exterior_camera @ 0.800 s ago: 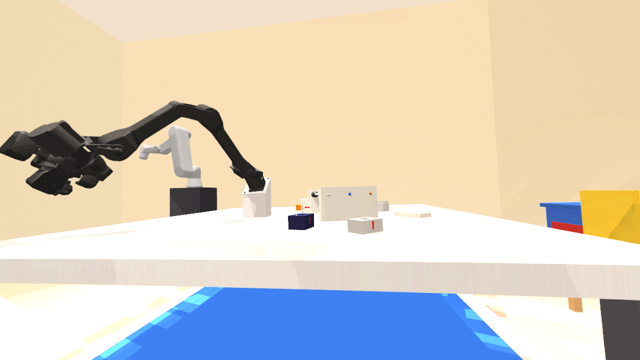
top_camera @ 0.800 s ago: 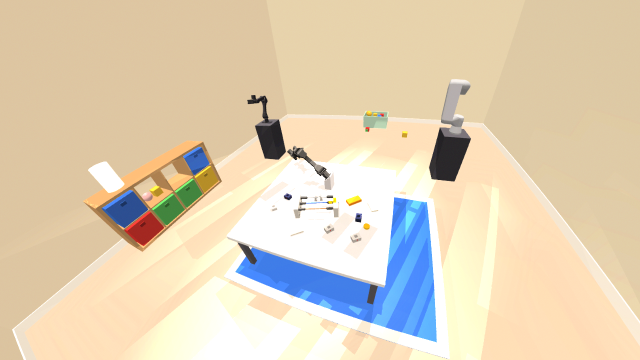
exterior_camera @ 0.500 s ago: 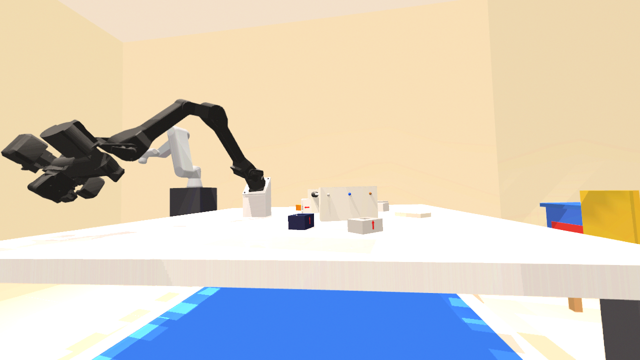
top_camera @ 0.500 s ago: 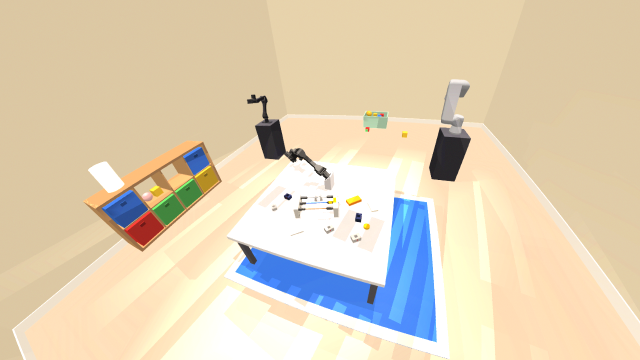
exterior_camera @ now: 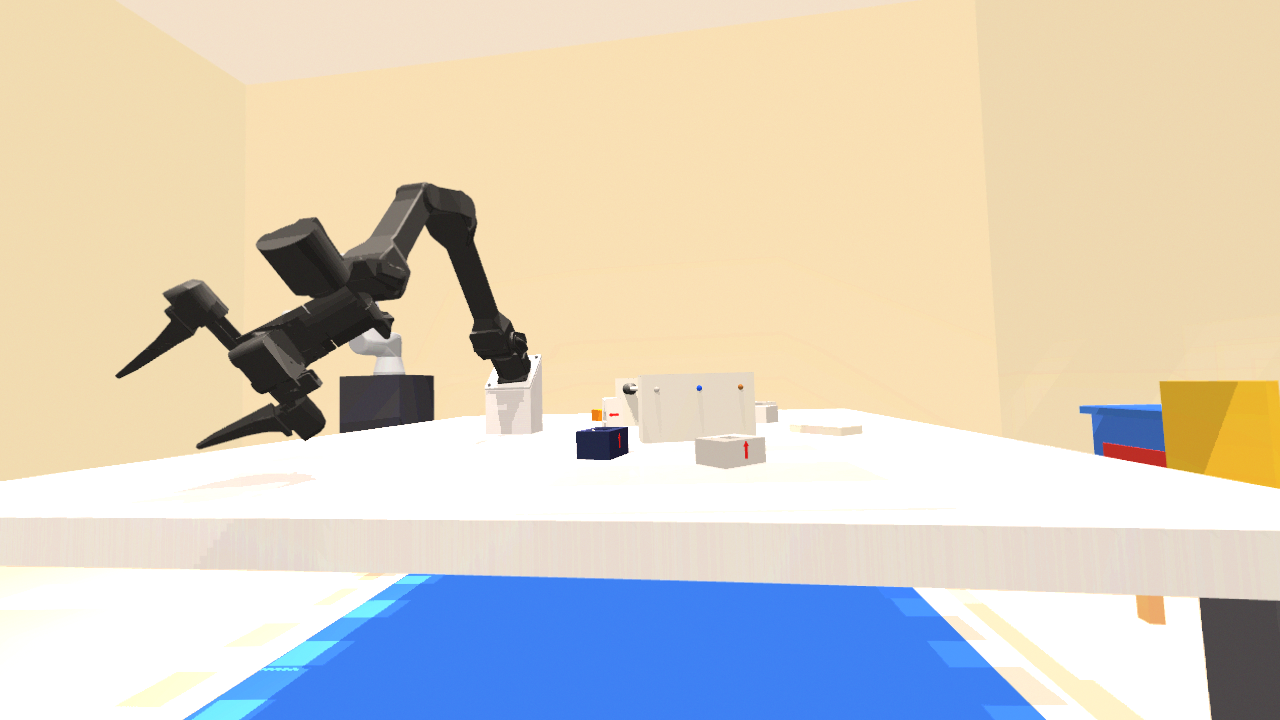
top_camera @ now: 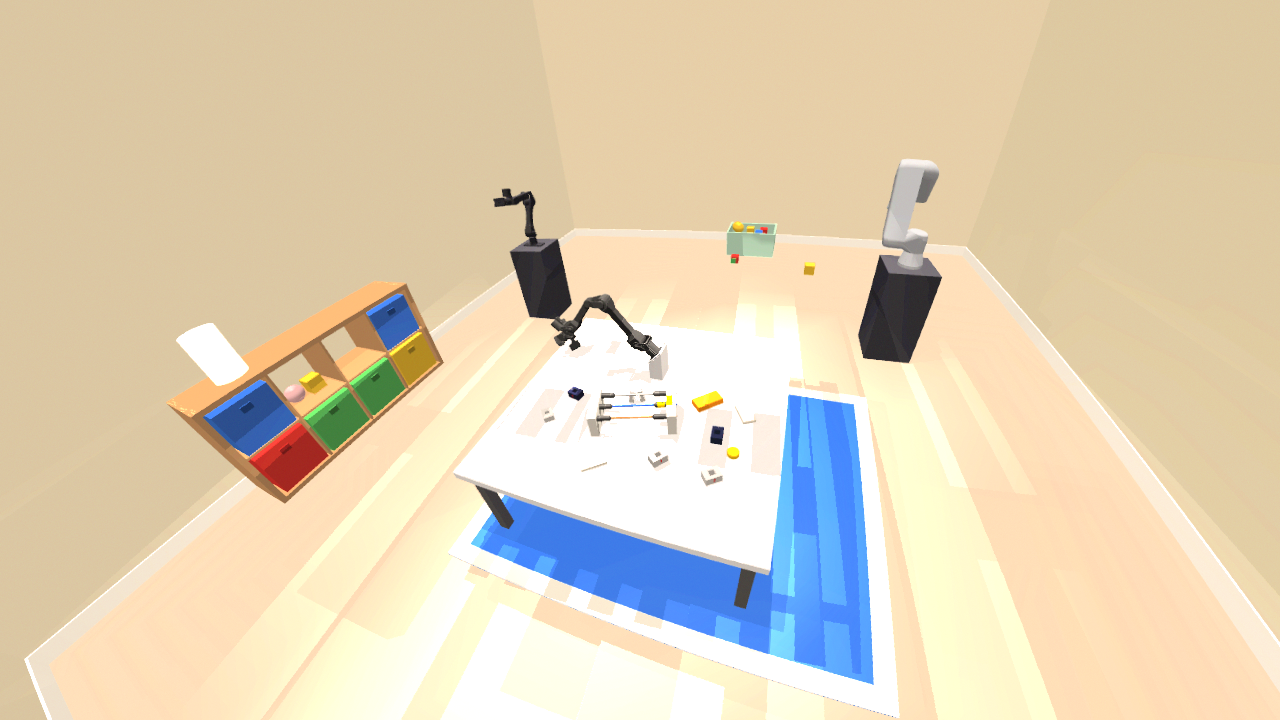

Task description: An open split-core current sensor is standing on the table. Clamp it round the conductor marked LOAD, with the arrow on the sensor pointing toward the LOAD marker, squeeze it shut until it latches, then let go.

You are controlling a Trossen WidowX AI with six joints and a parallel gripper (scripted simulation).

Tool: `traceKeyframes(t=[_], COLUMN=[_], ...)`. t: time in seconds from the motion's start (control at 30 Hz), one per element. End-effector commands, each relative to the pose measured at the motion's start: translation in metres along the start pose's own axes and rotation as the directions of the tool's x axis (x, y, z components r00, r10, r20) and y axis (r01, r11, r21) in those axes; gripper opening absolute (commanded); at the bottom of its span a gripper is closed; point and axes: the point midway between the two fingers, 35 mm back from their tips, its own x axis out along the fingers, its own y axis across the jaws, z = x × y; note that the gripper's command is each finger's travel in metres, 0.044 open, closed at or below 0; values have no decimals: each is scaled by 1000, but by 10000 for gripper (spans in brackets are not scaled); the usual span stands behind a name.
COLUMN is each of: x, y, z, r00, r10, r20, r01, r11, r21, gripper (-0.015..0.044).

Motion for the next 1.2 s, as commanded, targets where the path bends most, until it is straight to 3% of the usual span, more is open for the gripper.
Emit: traceKeyframes(t=[0.0, 0.17, 0.3, 0.47, 0.63, 0.9, 1.17], x=[-34, -98, -158, -239, -325, -458, -564], y=[17, 37, 54, 70, 82, 90, 86], z=[37, 87, 117, 140, 144, 109, 29], r00=[985, 904, 784, 579, 317, -155, -593], r10=[51, 120, 177, 235, 271, 273, 206], r20=[163, 411, 595, 781, 909, 949, 778], r01=[-68, -228, -395, -612, -802, -943, -805], r11=[993, 948, 881, 758, 588, 247, -120], r21=[99, 224, 258, 226, 104, -225, -582], gripper=[440, 440, 440, 440, 440, 440, 440])
